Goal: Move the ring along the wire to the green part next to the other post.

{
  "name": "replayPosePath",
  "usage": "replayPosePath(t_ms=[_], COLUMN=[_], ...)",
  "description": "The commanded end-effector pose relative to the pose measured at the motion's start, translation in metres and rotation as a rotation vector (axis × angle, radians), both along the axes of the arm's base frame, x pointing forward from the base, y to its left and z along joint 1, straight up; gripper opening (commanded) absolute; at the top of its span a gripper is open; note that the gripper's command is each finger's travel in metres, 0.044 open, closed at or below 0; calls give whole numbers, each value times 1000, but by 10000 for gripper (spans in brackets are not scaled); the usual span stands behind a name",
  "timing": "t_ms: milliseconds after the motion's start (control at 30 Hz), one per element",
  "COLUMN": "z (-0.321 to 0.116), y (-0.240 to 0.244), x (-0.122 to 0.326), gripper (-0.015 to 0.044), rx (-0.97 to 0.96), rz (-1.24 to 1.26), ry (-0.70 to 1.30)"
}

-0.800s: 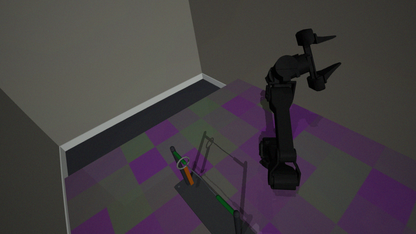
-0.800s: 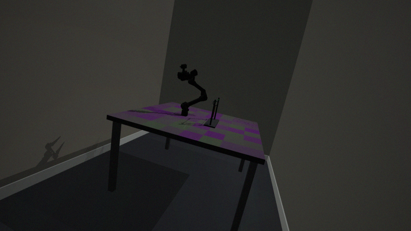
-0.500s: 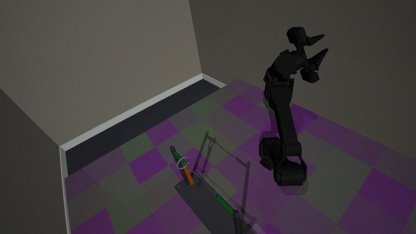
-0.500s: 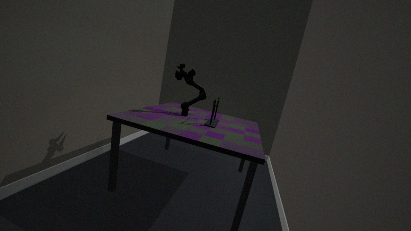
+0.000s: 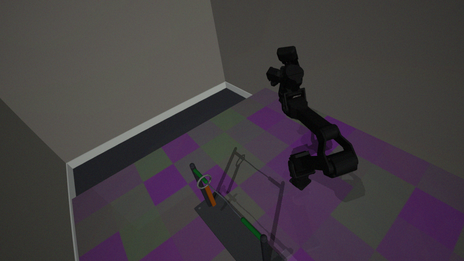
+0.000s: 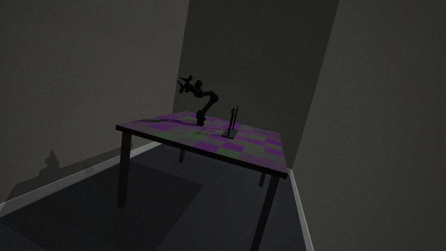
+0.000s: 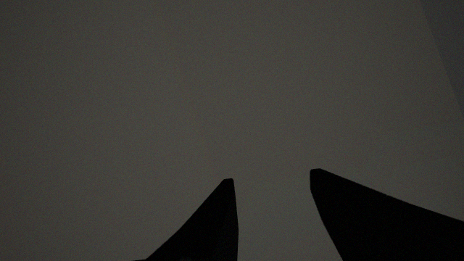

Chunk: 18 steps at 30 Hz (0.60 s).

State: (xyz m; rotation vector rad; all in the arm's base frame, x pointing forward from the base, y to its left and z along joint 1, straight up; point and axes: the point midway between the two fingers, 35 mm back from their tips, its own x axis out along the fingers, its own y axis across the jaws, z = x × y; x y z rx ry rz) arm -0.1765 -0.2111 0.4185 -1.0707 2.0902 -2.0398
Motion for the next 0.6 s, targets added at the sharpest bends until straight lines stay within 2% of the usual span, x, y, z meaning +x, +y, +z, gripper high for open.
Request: replayPosePath(t_ms=[0,300,567], z=[-32,-115,-198], y=[-48,-122,-129], x=[25,123,229], gripper=[160,160,160], rx=[-1,40,193], rz=[265,892,1383], ry=[-59,-334,-674])
